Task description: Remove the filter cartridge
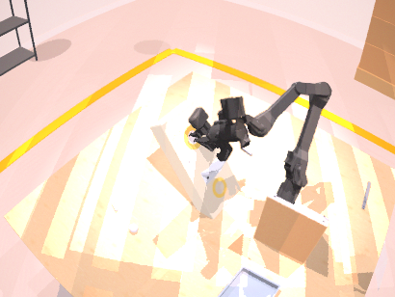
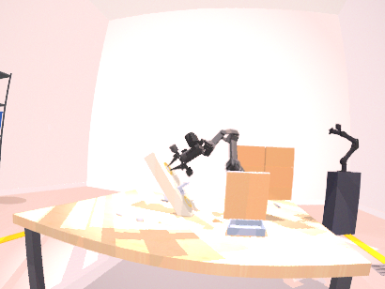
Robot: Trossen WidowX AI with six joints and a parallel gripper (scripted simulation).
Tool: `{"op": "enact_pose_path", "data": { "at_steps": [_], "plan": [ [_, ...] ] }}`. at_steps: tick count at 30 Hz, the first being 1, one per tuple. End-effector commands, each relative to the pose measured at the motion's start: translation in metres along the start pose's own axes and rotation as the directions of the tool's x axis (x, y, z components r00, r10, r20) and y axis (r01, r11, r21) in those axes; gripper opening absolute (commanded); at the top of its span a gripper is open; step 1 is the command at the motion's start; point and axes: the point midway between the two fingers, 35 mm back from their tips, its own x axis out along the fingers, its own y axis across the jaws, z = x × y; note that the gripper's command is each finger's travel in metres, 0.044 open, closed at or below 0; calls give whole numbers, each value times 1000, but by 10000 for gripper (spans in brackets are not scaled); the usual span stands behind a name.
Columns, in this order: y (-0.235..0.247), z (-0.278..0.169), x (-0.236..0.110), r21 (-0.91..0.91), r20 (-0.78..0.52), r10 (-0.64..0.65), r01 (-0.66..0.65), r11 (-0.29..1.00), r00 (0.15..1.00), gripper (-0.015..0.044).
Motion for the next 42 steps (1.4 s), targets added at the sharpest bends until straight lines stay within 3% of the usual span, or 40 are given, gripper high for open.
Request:
{"op": "enact_pose_path", "data": {
  "at_steps": [1,42],
  "plan": [
    [0,0,0,-5,-3,0,0,1000,1000,98],
    [1,0,15,-5,-2,1,-1,1000,1000,98]
  ]
}}
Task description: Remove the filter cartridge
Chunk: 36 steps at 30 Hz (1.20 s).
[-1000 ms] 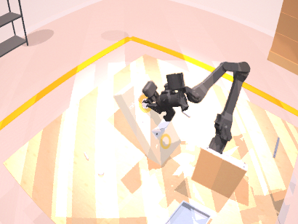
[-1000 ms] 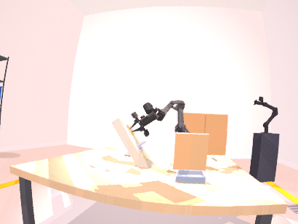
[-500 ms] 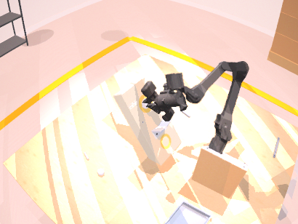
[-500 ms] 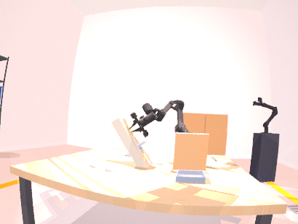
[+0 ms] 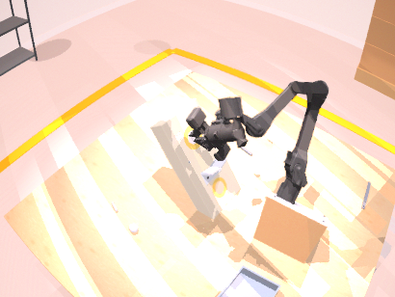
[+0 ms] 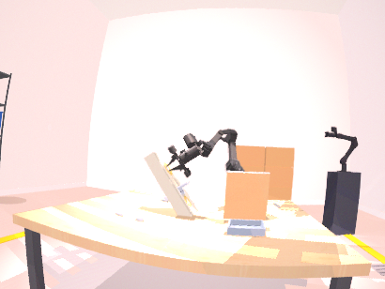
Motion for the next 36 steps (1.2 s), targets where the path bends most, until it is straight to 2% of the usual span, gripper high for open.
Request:
{"op": "enact_pose_path", "data": {
  "at_steps": [1,19,28,30,36],
  "plan": [
    [0,-1,5,-4,-5,-3,3,1000,1000,98],
    [0,-1,8,-4,-5,-3,3,1000,1000,98],
    [1,-1,1,-4,2,3,-3,1000,1000,38],
    [1,-1,1,-4,2,3,-3,1000,1000,0],
    [0,-1,5,-104,-2,0,0,995,1000,0]
  ]
}}
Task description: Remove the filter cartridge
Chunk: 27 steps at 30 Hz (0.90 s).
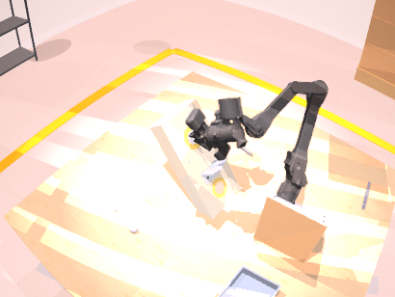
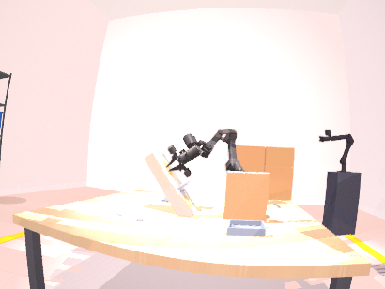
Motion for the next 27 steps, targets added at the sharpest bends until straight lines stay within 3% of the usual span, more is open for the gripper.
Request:
{"op": "enact_pose_path", "data": {
  "at_steps": [1,13,27],
  "plan": [
    [0,0,5,-90,-9,0,-1,996,1000,0],
    [0,-1,8,-481,-11,-2,-4,877,1000,0],
    [0,0,8,-836,-11,-2,-8,549,1000,0]
  ]
}}
